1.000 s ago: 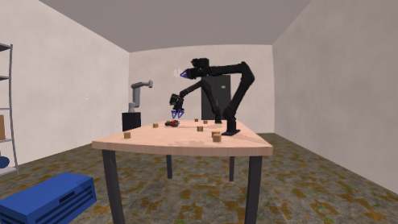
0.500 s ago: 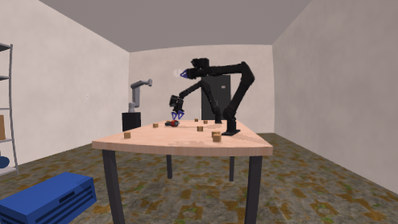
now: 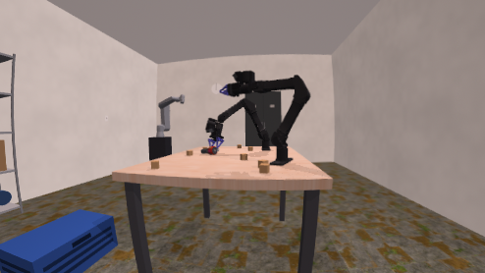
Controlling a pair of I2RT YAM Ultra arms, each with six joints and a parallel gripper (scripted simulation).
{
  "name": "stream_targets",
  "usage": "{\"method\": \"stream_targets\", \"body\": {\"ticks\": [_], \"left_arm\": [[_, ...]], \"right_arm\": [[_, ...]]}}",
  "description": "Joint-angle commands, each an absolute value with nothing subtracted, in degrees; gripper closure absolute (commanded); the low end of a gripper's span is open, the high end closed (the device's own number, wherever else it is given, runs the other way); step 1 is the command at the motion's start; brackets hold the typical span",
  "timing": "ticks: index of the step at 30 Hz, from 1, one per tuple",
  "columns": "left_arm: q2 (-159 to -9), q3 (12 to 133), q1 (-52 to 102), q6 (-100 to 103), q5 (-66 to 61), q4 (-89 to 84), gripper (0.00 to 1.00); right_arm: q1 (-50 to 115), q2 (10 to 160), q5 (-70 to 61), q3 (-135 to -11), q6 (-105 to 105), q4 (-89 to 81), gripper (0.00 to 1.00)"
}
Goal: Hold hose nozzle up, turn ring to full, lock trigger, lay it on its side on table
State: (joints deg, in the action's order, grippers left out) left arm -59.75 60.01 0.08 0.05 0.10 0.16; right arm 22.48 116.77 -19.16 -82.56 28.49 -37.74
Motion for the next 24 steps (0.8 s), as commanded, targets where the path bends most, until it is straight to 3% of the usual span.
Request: {"method": "stream_targets", "body": {"ticks": [1,16,17,24], "left_arm": [[-60.20,61.88,-0.36,-0.21,-0.33,0.56,0.63],[-60.20,61.88,-0.36,-0.21,-0.33,0.56,0.63],[-60.20,61.88,-0.36,-0.21,-0.33,0.56,0.63],[-60.20,61.88,-0.36,-0.21,-0.33,0.56,0.63]], "right_arm": [[23.48,117.97,-18.78,-80.71,27.84,-34.86,0.23],[23.02,117.29,-19.30,-82.61,27.35,-32.67,0.23],[23.19,117.78,-19.25,-82.75,27.38,-33.28,0.65],[23.41,116.99,-19.30,-83.61,27.59,-33.06,0.65]]}}
